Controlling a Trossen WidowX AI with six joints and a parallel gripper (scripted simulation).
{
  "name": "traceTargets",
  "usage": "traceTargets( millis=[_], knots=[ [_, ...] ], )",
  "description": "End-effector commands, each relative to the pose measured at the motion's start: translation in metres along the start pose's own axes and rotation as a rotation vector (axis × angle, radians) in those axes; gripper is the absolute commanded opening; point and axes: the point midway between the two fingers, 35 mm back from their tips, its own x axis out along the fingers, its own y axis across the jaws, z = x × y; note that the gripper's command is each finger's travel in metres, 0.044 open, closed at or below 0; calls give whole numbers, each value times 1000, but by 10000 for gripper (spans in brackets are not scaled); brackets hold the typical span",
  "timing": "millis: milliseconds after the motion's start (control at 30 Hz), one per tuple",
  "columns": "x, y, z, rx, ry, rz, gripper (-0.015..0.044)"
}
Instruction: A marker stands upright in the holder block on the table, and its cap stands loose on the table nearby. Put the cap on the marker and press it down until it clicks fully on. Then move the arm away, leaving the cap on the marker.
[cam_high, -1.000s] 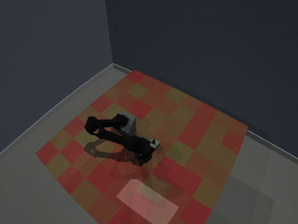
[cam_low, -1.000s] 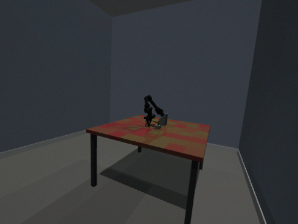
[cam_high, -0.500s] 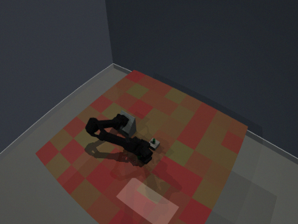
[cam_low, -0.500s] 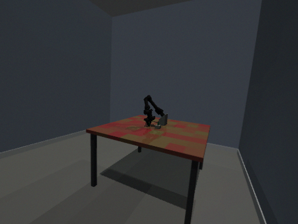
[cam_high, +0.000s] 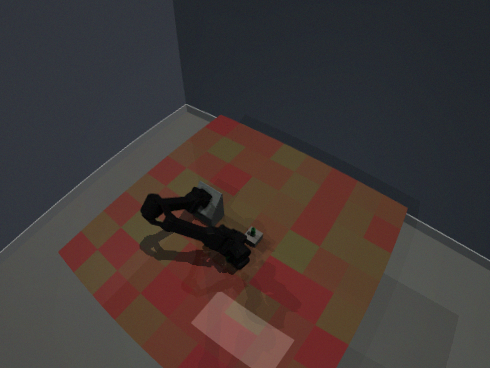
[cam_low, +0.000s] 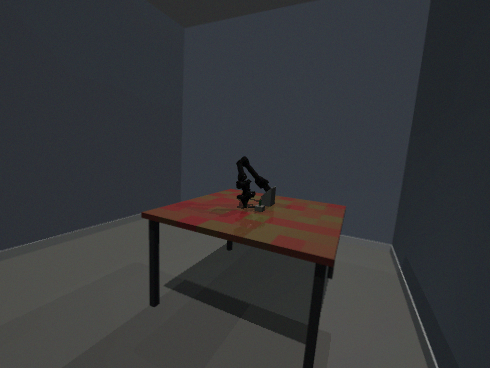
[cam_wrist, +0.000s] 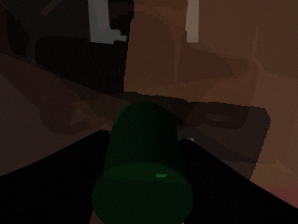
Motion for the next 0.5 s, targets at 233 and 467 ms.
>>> traceTargets(
  millis=[233, 467],
  knots=[
    [-16, -2, 2, -3, -7, 0, 0],
    [-32, -2, 2, -3, -8, 0, 0]
  ],
)
